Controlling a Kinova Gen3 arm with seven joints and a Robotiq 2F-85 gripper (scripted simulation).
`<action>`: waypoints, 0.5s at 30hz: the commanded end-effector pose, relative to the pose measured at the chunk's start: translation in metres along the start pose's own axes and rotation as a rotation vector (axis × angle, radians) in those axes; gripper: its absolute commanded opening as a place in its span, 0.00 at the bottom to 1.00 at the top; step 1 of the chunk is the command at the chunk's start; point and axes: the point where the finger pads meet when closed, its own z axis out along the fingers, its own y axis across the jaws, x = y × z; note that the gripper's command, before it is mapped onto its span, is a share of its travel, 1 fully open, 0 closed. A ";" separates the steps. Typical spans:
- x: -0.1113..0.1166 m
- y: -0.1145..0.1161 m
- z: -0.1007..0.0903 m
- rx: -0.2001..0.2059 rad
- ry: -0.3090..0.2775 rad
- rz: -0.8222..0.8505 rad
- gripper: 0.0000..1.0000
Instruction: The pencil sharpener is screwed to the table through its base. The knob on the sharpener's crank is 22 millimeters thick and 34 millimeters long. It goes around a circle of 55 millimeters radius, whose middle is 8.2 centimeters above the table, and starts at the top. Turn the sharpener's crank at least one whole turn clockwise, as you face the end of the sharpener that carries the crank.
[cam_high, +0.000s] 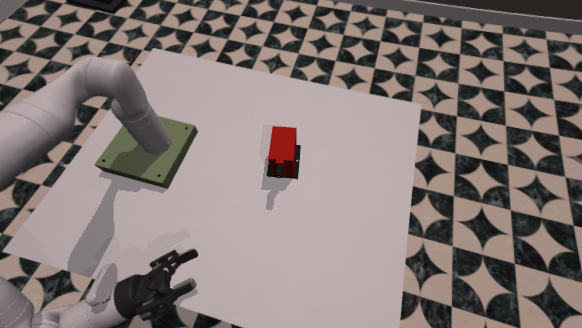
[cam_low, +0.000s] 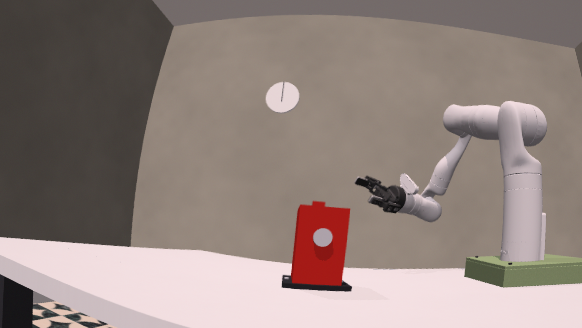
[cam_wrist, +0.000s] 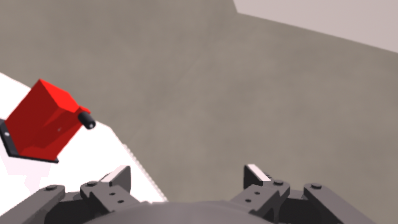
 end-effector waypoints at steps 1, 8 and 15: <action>0.001 0.000 0.002 0.007 0.000 0.001 1.00; 0.000 -0.012 0.025 0.102 -0.011 0.052 1.00; 0.001 -0.034 0.058 0.255 -0.038 0.125 1.00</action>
